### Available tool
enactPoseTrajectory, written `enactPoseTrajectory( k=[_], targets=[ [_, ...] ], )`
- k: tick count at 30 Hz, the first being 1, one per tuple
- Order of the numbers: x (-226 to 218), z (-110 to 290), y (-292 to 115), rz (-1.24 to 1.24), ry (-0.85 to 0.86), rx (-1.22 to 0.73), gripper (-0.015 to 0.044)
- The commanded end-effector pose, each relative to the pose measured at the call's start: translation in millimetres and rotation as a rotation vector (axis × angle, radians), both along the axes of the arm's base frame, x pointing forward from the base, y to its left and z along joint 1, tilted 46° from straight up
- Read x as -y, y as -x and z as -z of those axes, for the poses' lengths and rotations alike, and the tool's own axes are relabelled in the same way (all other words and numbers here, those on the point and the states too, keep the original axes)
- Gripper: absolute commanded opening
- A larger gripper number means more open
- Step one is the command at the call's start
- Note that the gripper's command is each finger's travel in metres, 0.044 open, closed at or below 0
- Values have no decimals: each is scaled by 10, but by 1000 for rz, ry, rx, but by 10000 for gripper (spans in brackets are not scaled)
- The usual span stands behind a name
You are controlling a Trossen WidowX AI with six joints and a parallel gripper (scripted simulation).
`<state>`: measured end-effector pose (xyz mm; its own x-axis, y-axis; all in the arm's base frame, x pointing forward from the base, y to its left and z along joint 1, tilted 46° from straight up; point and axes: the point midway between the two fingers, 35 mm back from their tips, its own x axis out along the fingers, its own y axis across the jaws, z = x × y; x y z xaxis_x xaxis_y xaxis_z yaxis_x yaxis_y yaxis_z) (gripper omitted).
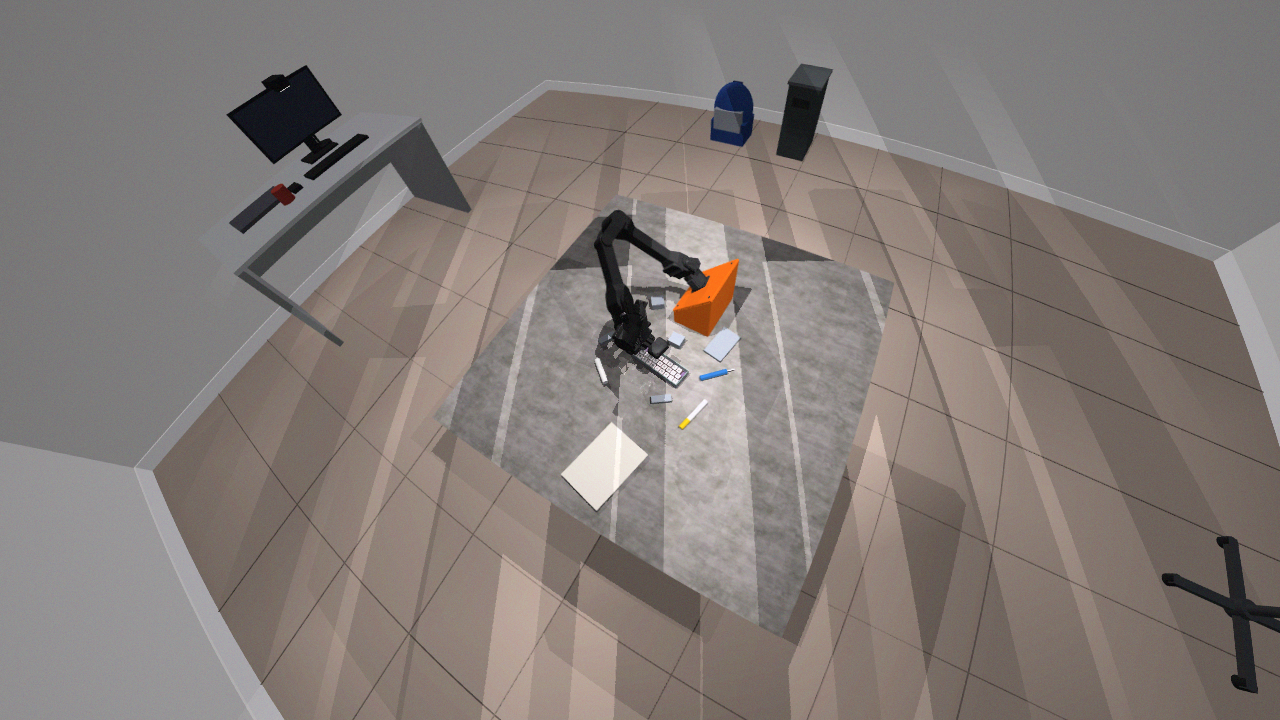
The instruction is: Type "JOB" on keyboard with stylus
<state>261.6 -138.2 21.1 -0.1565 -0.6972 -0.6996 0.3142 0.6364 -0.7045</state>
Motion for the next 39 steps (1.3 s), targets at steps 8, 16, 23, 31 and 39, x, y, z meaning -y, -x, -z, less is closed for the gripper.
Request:
enactPoseTrajectory(
  k=[8, 16, 23, 31, 39],
  targets=[
    [-261, 227, 225, -1, 1, -9, 0],
    [-261, 227, 225, -1, 1, -9, 0],
    [-628, 627, 25, -2, -4, -7, 0],
    [-753, 768, -12, -1, -2, -7, 0],
    [-907, 624, -64, -2, -5, -6, 0]
  ],
)
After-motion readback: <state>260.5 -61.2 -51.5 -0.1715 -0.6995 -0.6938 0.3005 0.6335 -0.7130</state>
